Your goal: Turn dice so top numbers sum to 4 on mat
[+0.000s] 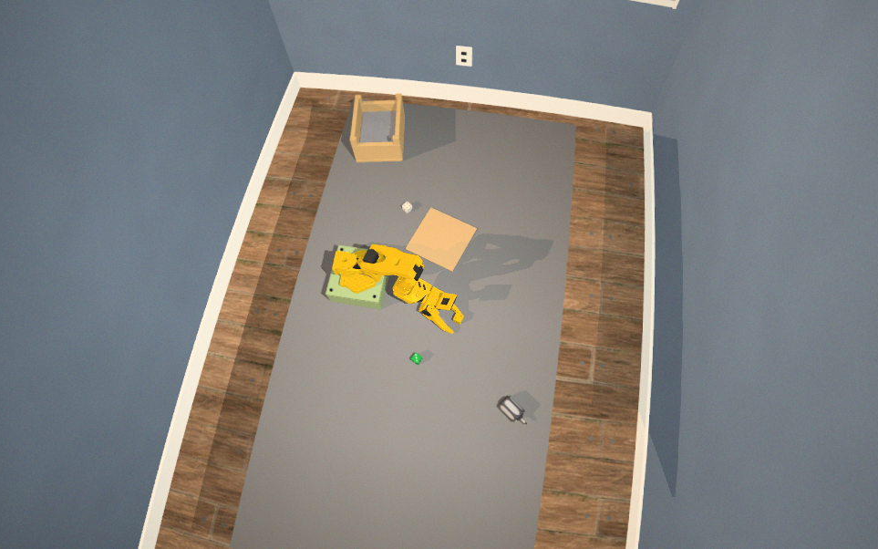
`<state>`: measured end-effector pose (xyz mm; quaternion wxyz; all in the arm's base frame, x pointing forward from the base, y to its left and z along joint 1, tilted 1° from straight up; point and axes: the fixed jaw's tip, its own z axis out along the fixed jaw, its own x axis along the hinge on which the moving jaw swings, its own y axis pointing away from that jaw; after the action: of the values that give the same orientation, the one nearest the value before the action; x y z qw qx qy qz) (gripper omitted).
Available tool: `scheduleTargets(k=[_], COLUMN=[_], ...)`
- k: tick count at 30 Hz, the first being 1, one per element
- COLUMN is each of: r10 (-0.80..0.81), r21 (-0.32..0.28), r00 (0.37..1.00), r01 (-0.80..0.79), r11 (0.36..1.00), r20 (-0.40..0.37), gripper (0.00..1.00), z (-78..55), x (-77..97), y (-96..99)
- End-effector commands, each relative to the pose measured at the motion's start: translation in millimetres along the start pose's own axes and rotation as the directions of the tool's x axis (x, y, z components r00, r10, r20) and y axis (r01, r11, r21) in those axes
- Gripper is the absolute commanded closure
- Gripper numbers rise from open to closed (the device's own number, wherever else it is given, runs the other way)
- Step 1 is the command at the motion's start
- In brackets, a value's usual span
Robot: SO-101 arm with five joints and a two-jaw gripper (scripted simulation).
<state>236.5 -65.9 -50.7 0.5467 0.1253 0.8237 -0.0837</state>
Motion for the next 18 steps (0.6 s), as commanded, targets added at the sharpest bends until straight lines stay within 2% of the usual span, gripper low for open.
scheduleTargets(k=[1,7,18], r10=[-0.014,-0.014,-0.014], r21=[-0.009,-0.009,-0.009], r00=[1.000,1.000,1.000], r01=[0.014,0.014,0.014], r11=[1.000,1.000,1.000], r20=[0.007,0.007,0.007], gripper=[0.71,0.71,0.71], z=[-1.1,-5.7,-16.0], x=[-7.8,-24.9,-43.9], y=[2.4,2.4,2.5])
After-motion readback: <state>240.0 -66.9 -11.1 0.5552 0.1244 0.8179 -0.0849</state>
